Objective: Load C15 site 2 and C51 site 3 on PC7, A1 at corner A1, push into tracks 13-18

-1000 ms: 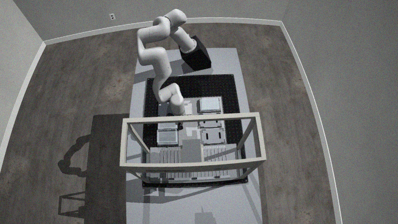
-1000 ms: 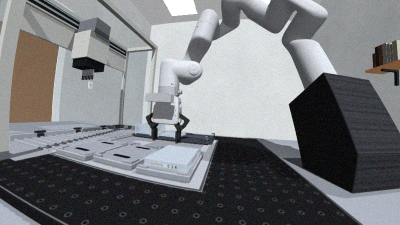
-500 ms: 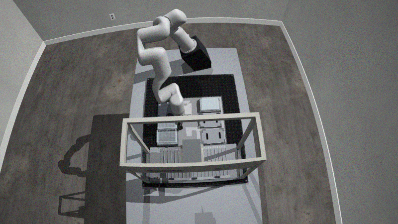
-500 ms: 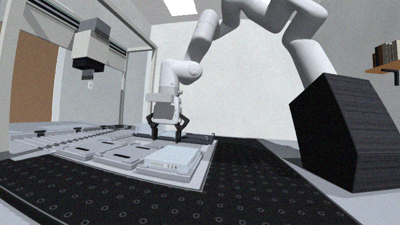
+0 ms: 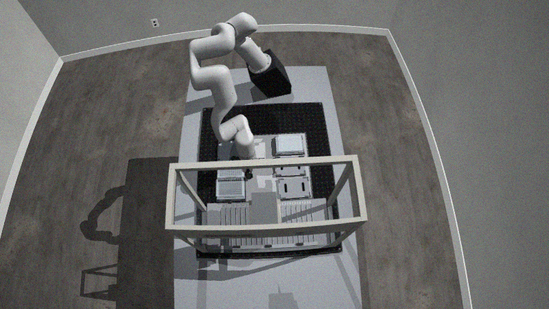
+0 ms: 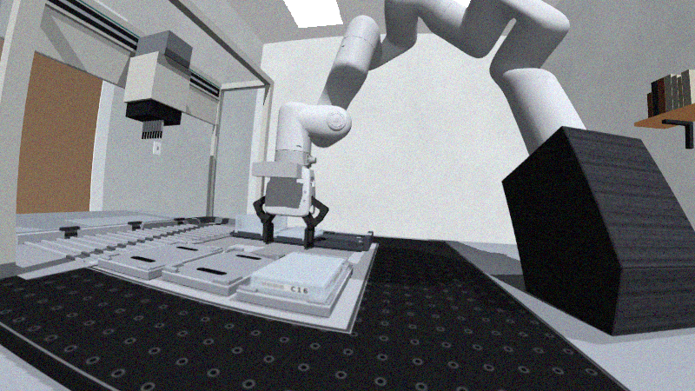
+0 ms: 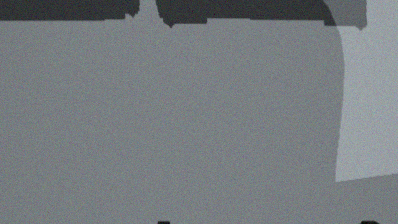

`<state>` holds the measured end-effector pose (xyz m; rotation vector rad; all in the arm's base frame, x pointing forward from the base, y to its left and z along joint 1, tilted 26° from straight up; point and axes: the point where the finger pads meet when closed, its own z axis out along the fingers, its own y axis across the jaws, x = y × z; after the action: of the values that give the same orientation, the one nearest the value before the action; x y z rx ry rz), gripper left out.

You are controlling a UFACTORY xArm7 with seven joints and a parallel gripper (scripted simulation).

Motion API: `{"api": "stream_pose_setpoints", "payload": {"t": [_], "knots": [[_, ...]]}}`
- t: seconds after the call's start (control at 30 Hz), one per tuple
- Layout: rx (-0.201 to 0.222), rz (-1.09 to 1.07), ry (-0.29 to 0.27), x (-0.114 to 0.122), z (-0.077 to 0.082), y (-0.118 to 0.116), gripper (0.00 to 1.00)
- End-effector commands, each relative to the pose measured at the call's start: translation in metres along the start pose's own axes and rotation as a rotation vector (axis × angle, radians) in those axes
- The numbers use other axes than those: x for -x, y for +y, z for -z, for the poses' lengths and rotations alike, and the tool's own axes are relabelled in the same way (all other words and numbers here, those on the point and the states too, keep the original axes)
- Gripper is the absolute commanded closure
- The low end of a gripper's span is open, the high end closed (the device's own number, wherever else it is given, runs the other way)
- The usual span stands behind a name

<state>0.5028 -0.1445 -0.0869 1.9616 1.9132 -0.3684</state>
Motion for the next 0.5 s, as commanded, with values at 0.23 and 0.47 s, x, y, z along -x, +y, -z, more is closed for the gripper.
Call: {"api": "stream_pose_setpoints", "payload": {"t": [0.23, 0.47], "knots": [[0.005, 0.001, 0.002, -0.0072, 0.0016, 0.002, 0.0], [0.005, 0.001, 0.002, -0.0072, 0.0016, 0.002, 0.0]]}}
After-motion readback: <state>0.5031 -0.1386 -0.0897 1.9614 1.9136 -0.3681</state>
